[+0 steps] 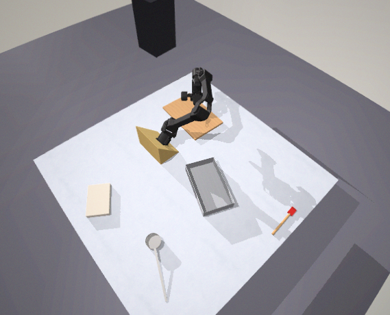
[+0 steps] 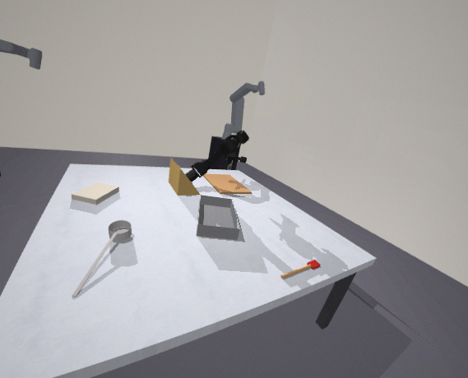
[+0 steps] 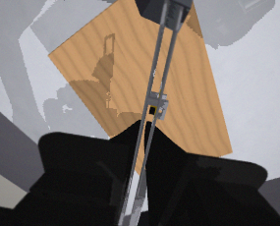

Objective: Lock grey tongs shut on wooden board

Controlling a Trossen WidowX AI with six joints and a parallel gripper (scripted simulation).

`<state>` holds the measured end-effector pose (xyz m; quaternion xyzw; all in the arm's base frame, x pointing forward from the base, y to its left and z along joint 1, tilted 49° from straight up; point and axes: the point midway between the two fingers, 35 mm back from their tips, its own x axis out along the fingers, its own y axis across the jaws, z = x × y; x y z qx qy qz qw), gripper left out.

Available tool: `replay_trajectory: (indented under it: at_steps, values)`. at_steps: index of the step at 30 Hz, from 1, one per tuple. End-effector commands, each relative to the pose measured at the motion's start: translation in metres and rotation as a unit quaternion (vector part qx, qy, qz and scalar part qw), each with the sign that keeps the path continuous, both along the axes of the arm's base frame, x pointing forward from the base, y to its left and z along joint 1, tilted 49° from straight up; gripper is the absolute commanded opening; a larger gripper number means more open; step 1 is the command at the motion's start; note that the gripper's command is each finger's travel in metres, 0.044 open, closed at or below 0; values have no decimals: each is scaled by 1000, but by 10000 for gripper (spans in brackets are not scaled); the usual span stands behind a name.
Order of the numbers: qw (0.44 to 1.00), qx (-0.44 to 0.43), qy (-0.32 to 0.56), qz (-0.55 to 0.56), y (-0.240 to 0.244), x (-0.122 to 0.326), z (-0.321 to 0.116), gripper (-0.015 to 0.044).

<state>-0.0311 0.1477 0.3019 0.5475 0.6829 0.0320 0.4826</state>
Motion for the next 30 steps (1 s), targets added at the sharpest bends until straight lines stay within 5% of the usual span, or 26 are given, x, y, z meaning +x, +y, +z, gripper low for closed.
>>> replay_trajectory:
  at_steps: [1, 30]
  values:
    - [1000, -12, 2, -13, -1, 1, 2, -150]
    - [999, -23, 19, -29, 20, -4, -19, -150]
